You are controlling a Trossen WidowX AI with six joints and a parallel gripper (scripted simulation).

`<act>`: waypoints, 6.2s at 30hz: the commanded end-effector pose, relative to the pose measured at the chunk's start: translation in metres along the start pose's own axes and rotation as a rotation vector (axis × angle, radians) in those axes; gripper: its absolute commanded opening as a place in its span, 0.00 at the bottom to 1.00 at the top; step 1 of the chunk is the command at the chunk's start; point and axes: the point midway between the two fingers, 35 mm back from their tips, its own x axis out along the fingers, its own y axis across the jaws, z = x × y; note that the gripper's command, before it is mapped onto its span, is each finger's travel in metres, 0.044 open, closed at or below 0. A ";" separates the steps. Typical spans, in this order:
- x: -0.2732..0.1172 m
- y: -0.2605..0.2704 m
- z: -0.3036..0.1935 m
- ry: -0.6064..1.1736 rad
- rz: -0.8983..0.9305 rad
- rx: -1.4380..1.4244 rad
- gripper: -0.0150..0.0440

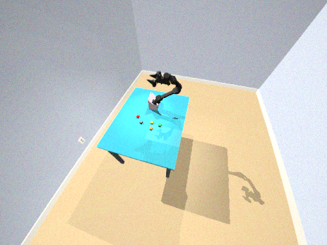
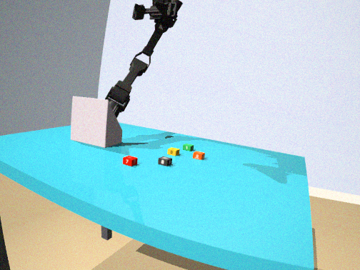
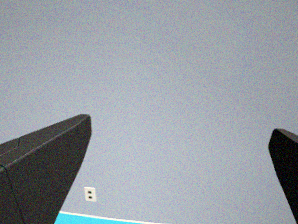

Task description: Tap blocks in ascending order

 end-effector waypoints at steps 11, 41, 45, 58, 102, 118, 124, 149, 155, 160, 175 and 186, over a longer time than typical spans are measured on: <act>0.106 0.071 -0.108 0.483 0.209 -0.615 0.93; 0.157 0.093 -0.390 1.296 1.231 -1.164 0.93; 0.157 0.093 -0.390 1.296 1.231 -1.164 0.93; 0.146 0.101 -0.387 1.293 1.226 -1.165 0.93; -0.141 0.167 -0.367 1.306 1.242 -1.157 0.93; -0.141 0.167 -0.367 1.306 1.242 -1.157 0.93; -0.140 0.168 -0.367 1.305 1.241 -1.157 0.93; -0.065 0.235 -0.375 1.301 1.243 -1.158 0.93; -0.065 0.235 -0.375 1.301 1.243 -1.158 0.93; 0.013 0.218 -0.379 1.290 1.231 -1.161 0.93; 0.083 0.185 -0.386 1.297 1.237 -1.161 0.93; 0.083 0.185 -0.386 1.297 1.237 -1.161 0.93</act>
